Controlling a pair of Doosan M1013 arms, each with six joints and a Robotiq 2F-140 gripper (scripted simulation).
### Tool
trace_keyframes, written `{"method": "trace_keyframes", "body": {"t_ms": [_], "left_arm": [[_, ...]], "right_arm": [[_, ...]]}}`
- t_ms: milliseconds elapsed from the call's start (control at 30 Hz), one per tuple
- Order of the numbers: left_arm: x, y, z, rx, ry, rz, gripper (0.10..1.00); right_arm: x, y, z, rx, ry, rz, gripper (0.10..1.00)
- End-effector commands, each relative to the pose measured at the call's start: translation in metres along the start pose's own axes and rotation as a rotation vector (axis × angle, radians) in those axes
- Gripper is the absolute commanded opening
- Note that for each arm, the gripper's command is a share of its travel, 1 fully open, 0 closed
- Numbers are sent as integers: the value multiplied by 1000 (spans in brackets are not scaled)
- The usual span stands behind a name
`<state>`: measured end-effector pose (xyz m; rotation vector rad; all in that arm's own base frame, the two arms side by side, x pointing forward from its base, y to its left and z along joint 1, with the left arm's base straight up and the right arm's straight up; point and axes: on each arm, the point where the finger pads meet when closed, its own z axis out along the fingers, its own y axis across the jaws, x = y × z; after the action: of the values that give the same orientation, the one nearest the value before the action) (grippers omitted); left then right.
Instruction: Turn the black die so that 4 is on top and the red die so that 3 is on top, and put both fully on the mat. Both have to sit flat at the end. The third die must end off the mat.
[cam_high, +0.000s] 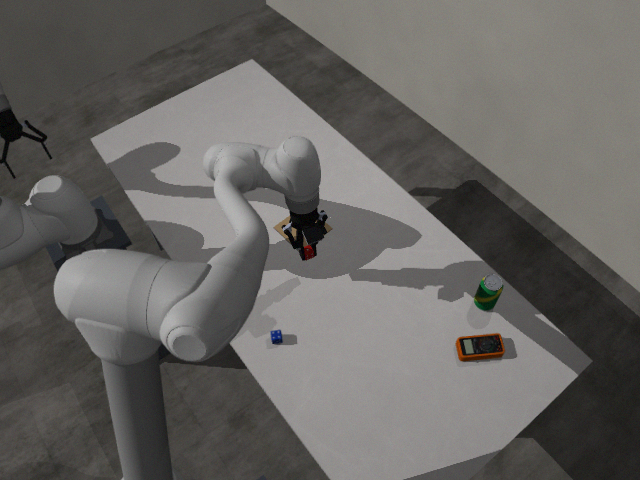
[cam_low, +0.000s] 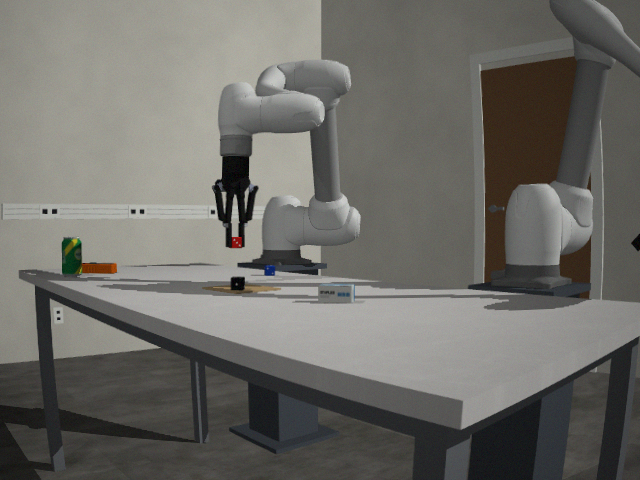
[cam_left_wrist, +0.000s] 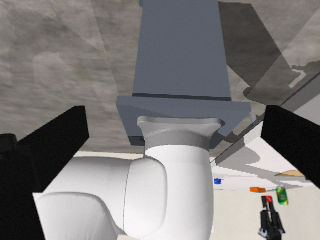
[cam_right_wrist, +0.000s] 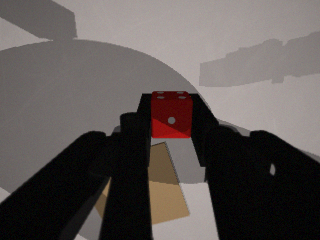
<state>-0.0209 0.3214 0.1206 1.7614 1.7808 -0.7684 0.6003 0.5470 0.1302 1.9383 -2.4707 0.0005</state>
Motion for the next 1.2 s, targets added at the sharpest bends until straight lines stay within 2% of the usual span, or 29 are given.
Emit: {"method": "trace_keyframes", "body": {"t_ms": [0, 367, 667, 767, 833, 900, 967, 1067, 1167], "left_arm": [[0, 0, 0, 0, 1, 0, 1000], [0, 0, 0, 0, 1, 0, 1000], [0, 0, 0, 0, 1, 0, 1000], [0, 0, 0, 0, 1, 0, 1000], [0, 0, 0, 0, 1, 0, 1000], [0, 0, 0, 0, 1, 0, 1000], [0, 0, 0, 0, 1, 0, 1000], [0, 0, 0, 0, 1, 0, 1000], [0, 0, 0, 0, 1, 0, 1000]], "right_arm": [[0, 0, -6, 1, -1, 0, 243], [0, 0, -6, 1, -1, 1, 243], [-9, -1, 9, 0, -2, 68, 243], [-9, -1, 9, 1, -20, 68, 243], [-8, -1, 9, 4, -60, 69, 243], [-8, -1, 9, 4, -60, 69, 243], [-6, -2, 9, 13, -126, 74, 243], [-3, -4, 11, 23, -285, 76, 243], [-1, -4, 12, 29, -393, 77, 243]]}}
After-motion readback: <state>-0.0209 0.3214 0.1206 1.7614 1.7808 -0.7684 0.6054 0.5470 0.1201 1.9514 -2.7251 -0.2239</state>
